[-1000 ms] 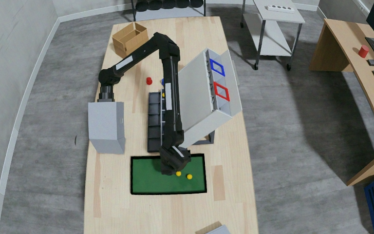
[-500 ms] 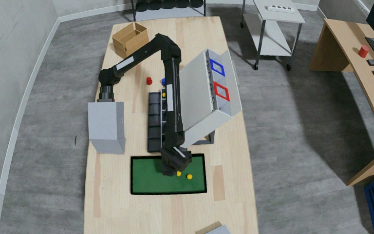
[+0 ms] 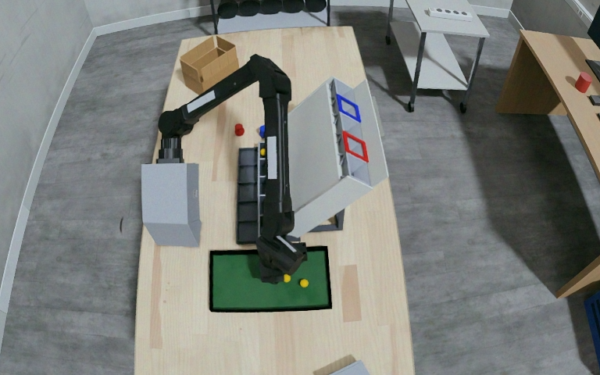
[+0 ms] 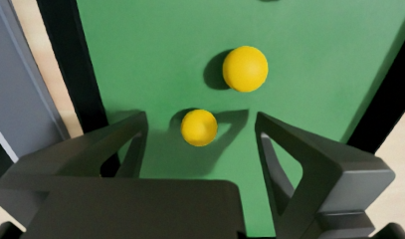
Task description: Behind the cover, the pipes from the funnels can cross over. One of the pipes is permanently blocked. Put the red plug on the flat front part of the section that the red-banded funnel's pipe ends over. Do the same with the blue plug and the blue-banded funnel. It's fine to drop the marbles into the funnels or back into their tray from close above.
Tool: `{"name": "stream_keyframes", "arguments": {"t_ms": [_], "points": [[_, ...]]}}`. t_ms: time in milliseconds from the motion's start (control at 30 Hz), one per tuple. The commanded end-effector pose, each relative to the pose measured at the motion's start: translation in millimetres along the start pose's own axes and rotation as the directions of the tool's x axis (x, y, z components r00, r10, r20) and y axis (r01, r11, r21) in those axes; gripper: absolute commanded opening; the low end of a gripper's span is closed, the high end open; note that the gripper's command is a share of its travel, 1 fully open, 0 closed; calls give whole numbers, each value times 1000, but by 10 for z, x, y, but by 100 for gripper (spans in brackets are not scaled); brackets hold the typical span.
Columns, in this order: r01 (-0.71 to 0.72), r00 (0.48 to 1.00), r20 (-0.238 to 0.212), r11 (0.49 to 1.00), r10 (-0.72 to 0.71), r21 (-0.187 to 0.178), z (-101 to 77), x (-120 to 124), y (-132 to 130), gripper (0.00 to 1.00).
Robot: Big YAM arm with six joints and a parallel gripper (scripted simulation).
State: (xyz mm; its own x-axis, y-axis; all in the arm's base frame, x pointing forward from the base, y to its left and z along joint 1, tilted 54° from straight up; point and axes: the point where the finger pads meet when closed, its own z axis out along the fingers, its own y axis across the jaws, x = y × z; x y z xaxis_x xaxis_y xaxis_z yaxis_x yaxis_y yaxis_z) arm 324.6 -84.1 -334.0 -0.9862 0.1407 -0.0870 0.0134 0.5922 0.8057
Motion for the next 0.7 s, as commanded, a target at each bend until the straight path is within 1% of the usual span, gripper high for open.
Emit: {"name": "stream_keyframes", "arguments": {"t_ms": [0, 533, 567, 667], "points": [[1, 1000, 4, 1000, -1, 5, 48, -16, -18, 80], [9, 1000, 19, 1000, -9, 11, 65, 7, -4, 80], [12, 999, 31, 1000, -13, 15, -34, -45, -26, 0], [12, 999, 31, 1000, -13, 15, -34, -45, -26, 0]]}}
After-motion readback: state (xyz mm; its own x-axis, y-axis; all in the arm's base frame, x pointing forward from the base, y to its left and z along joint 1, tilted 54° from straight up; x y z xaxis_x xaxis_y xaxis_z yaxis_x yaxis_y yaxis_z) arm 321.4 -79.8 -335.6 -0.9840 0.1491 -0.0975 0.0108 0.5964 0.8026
